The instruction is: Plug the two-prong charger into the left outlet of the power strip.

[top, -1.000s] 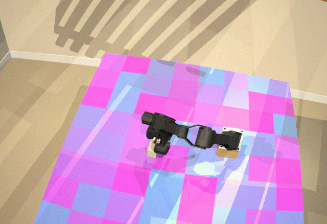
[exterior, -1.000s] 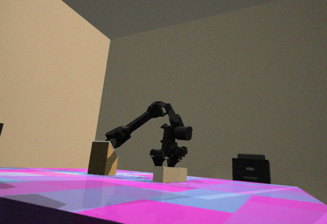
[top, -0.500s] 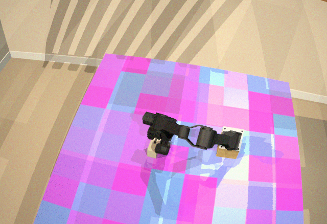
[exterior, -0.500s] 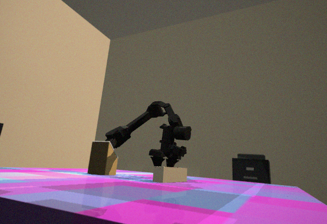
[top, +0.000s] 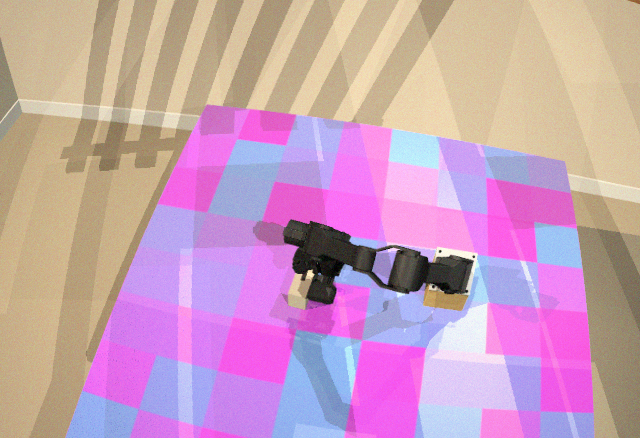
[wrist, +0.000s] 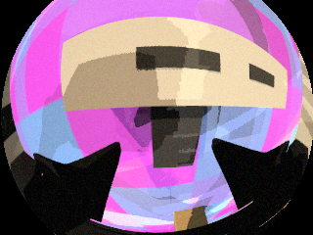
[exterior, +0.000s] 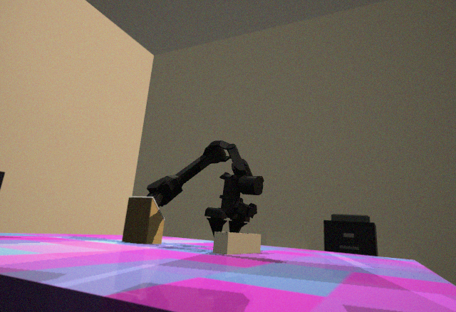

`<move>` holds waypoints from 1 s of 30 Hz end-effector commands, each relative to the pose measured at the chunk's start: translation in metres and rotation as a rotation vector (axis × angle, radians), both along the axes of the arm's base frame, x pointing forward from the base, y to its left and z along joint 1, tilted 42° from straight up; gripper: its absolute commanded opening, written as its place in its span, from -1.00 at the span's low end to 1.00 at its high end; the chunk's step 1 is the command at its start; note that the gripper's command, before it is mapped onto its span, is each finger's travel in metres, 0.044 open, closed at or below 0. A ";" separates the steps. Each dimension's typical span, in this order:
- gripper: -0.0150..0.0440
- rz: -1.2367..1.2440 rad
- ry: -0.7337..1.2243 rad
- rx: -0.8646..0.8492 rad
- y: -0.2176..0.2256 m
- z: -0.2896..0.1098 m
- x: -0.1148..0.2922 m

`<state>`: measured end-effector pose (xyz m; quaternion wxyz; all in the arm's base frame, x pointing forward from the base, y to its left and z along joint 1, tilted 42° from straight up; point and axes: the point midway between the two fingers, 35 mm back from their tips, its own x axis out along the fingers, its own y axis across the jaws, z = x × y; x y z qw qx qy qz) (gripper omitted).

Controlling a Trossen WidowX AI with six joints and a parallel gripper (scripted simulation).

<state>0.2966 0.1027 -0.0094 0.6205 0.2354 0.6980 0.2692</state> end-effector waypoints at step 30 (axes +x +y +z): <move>1.00 0.002 0.004 0.001 -0.001 0.000 -0.037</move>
